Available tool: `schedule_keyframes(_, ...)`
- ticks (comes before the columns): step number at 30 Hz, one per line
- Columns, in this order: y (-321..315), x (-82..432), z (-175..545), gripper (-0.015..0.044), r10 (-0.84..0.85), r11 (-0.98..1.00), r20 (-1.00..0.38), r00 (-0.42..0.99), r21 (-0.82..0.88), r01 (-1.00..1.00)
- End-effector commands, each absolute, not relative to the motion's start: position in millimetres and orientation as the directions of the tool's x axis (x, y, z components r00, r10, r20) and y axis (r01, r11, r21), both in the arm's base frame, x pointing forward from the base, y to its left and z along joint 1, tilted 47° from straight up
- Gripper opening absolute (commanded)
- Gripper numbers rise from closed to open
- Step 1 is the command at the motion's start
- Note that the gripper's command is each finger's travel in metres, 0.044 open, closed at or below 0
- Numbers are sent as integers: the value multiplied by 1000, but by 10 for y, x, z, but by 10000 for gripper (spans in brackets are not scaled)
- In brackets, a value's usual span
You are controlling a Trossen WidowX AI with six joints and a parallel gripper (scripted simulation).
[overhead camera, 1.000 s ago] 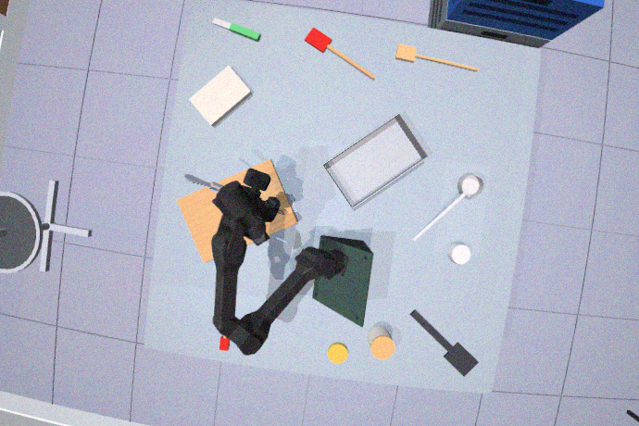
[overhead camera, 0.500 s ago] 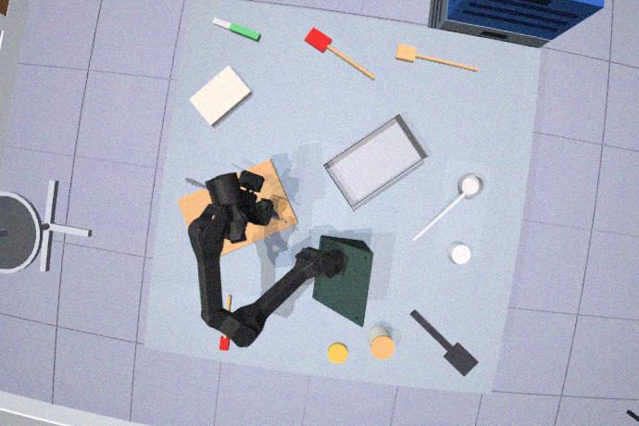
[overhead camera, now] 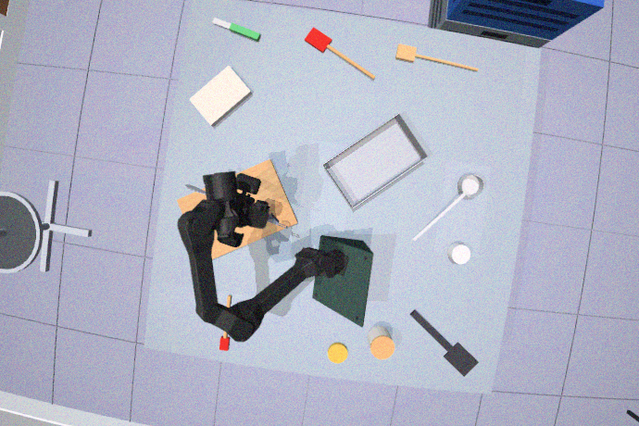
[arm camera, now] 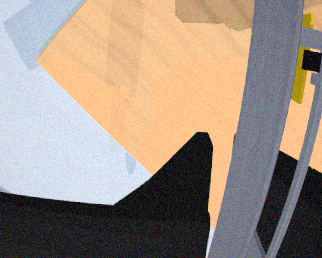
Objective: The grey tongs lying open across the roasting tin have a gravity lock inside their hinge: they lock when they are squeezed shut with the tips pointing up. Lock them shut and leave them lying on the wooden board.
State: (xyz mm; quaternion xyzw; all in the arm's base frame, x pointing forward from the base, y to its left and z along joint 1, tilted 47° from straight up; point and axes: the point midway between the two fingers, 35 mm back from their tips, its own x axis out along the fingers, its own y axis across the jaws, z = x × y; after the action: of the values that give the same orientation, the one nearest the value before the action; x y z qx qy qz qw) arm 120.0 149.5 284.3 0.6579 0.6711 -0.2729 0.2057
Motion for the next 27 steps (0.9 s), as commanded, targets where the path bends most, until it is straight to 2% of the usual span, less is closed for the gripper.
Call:
schedule_keyframes(1, 1492, 1201, 2857, -150, 768, -8, -639, -48, -86, 996)
schedule_keyframes(27, 1735, 1237, 2596, -150, 741, 6, -667, -78, -110, 994)
